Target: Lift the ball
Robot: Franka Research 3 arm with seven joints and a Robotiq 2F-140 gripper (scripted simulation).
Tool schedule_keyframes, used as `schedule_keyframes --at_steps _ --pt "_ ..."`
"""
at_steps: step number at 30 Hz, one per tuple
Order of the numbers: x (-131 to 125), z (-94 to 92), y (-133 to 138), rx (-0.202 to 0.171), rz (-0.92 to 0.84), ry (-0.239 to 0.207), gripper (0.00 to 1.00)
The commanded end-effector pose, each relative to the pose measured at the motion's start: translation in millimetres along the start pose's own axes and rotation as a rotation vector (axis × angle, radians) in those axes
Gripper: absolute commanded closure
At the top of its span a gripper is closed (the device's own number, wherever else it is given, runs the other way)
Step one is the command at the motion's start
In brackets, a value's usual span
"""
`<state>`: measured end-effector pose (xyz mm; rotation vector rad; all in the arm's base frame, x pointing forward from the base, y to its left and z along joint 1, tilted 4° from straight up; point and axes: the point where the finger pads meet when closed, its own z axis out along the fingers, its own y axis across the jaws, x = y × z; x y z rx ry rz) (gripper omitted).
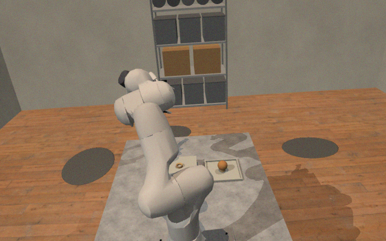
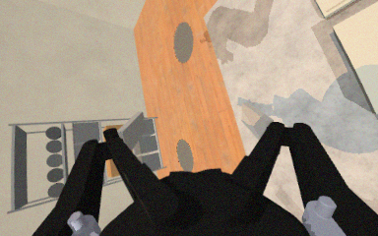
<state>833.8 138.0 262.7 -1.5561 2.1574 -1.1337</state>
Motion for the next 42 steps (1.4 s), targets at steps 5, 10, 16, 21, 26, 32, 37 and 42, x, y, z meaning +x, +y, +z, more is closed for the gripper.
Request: schedule_keyframes --at_steps 5,10,16,21,26,32,37,42 --pt "0.0 -0.1 -0.2 0.000 0.000 0.000 0.00" --pt "0.0 -0.1 -0.2 0.000 0.000 0.000 0.00" --pt "0.0 -0.1 -0.2 0.000 0.000 0.000 0.00" --pt "34.1 24.2 19.3 -0.086 0.073 0.024 0.00" --pt "68.8 46.1 41.4 -0.175 0.153 0.048 0.00" --pt "122.6 74.4 80.7 -0.317 0.290 0.087 0.00" --pt "159.9 89.6 111.8 -0.421 0.399 0.114 0.00" --pt "200.9 101.8 150.2 -0.541 0.536 0.144 0.00"
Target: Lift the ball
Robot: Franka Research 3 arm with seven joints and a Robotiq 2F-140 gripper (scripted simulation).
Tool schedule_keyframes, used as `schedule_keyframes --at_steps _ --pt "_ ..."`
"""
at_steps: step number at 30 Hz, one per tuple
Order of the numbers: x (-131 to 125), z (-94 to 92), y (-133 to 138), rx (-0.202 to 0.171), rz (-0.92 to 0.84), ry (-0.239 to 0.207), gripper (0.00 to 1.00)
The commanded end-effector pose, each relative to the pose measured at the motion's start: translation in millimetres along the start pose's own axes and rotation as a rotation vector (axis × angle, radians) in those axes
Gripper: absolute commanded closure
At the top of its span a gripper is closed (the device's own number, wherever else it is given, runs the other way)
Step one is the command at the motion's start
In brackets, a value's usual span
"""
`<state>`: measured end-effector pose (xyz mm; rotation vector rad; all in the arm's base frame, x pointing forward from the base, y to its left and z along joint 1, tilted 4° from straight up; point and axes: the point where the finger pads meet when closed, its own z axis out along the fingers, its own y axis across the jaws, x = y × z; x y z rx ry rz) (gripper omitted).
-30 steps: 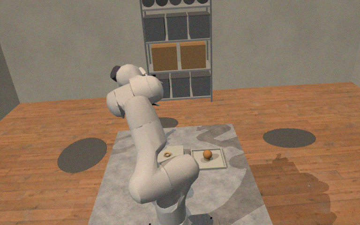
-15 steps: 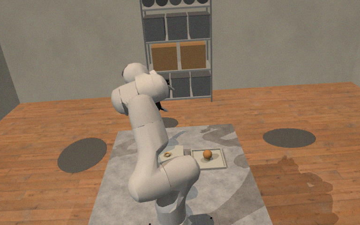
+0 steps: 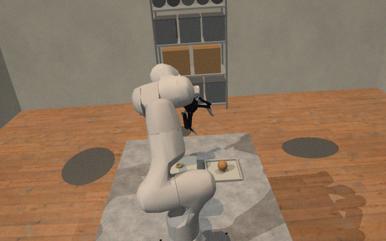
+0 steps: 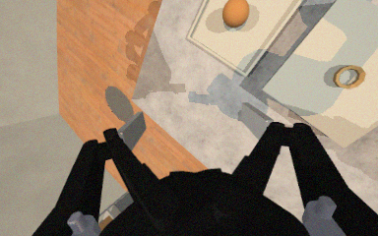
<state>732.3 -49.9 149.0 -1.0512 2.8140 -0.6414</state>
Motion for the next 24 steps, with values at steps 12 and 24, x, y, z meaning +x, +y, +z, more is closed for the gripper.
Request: schedule_keyframes --at_steps 12,24 --pt "134.4 64.1 43.9 -0.382 0.444 0.055 0.00" --pt "171.2 75.6 62.9 -0.497 0.605 0.064 0.00"
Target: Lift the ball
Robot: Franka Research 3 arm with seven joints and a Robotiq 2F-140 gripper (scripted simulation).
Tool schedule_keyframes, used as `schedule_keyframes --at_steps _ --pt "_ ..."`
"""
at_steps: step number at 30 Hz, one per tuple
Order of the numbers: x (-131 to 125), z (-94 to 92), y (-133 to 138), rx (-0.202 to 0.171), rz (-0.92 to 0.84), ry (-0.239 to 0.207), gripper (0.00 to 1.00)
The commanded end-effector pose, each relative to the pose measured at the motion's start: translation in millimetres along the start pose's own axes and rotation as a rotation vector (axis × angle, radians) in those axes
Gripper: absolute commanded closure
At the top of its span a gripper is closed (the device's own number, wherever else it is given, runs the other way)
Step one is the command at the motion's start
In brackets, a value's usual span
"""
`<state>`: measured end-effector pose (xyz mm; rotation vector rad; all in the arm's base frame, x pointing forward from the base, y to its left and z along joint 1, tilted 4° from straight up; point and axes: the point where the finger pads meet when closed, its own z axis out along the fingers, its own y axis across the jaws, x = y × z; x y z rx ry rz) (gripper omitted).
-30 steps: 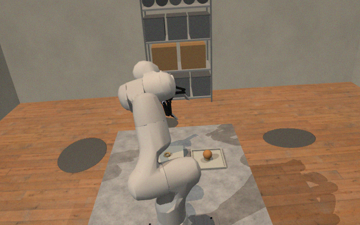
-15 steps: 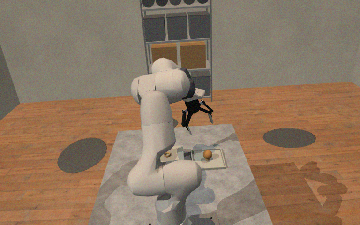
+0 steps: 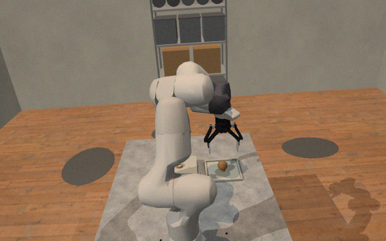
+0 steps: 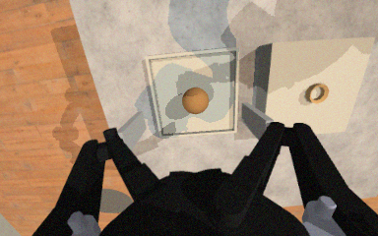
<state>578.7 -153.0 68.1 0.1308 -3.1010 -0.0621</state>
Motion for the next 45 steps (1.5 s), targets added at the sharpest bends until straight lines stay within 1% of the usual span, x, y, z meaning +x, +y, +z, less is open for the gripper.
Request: schedule_keyframes --at_steps 1,7,8,9,10,12,13,16,17,21,30,31,45 --pt "-0.8 0.3 8.9 -0.017 -0.012 -0.002 0.00" --pt "-0.8 0.3 8.9 -0.017 -0.012 -0.002 0.00" --pt "-0.8 1.2 8.9 -0.017 -0.012 -0.002 0.00" --pt "-0.9 6.2 8.5 -0.016 -0.012 -0.001 0.00" --pt "-0.9 16.9 7.8 -0.015 -0.011 0.001 0.00" --pt "-0.8 47.7 7.0 -0.013 -0.009 0.004 0.00" --pt "-0.8 55.1 7.1 -0.013 -0.009 0.004 0.00" --pt "-0.5 88.1 7.6 -0.013 -0.009 0.004 0.00" --pt "-0.3 96.0 7.7 -0.013 -0.009 0.004 0.00" --pt "-0.2 99.6 7.8 -0.013 -0.009 0.004 0.00" --pt "-0.2 99.6 7.8 -0.013 -0.009 0.004 0.00" --pt "-0.2 99.6 7.8 -0.013 -0.009 0.004 1.00" --pt "-0.2 99.6 7.8 -0.013 -0.009 0.004 1.00"
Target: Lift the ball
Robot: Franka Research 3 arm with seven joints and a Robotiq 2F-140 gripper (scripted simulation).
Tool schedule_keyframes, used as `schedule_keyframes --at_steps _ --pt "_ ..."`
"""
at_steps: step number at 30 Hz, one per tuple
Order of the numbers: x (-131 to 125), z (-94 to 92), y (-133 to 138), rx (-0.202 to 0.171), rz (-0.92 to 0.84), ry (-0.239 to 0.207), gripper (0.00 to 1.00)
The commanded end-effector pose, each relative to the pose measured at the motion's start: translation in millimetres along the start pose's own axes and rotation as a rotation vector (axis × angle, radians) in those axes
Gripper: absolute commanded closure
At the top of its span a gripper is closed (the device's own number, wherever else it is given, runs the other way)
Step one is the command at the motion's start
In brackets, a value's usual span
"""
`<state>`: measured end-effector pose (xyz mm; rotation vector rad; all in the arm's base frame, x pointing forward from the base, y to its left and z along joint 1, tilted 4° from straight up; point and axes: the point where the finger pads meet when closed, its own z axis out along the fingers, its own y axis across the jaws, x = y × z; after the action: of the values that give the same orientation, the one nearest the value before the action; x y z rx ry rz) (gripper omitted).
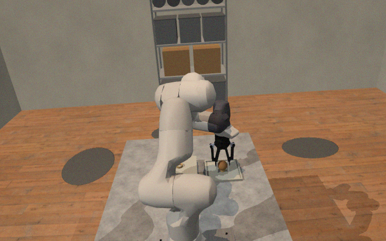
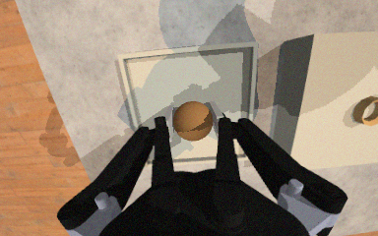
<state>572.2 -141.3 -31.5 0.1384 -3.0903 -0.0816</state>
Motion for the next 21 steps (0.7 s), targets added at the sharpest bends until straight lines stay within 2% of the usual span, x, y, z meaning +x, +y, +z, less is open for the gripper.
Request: schedule_keyframes --at_steps 1,21 --pt "-2.1 -0.6 -0.3 0.000 -0.004 -0.005 1.00" --pt "-2.2 -4.3 -0.3 0.000 -0.004 -0.006 1.00"
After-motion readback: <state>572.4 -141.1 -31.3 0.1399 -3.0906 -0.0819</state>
